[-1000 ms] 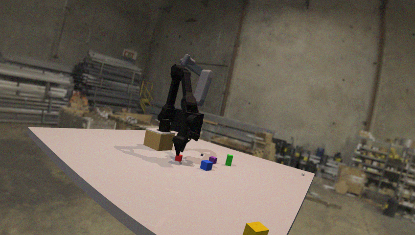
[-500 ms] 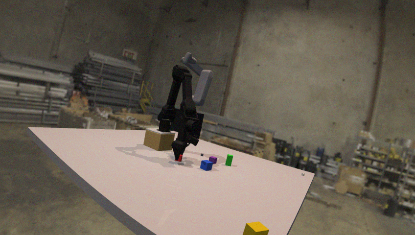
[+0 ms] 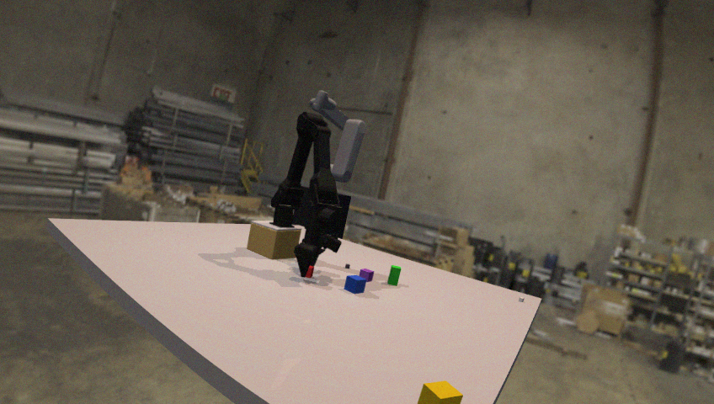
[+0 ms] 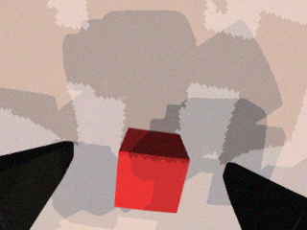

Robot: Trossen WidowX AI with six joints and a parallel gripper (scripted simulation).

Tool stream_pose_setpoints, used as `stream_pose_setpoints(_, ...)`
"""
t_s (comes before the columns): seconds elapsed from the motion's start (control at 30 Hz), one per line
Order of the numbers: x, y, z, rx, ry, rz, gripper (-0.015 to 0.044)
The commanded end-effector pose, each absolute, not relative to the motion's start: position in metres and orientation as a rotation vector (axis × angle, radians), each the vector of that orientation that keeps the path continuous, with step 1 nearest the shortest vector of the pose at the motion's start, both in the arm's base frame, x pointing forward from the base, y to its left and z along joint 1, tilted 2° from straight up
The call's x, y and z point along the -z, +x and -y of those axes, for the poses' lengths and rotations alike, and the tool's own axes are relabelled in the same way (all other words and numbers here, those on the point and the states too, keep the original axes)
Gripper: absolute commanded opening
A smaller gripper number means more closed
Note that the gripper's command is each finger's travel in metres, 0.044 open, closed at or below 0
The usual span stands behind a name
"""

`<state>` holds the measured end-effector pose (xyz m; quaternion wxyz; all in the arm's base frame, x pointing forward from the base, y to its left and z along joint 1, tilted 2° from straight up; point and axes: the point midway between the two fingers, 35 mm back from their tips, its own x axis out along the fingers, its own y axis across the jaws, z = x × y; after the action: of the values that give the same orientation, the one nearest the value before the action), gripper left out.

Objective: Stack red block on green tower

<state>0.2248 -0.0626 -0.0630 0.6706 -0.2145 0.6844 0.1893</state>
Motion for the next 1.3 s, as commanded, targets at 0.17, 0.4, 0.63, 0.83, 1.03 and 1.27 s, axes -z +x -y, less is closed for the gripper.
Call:
stream_pose_setpoints(0.17, 0.063, 0.225, 0.062, -0.432, -0.487, -1.539, 0.0282)
stream_pose_setpoints(0.4, 0.063, 0.225, 0.062, -0.432, -0.487, -1.539, 0.0118)
stream_pose_setpoints(0.63, 0.061, 0.225, 0.062, -0.432, -0.487, -1.539, 0.0032)
stream_pose_setpoints(0.83, 0.042, 0.226, 0.062, -0.432, -0.487, -1.539, 0.0000)
stream_pose_setpoints(1.03, 0.014, 0.226, 0.061, -0.432, -0.487, -1.538, 0.0000)
stream_pose_setpoints(1.27, -0.020, 0.226, 0.060, -0.432, -0.487, -1.538, 0.0000)
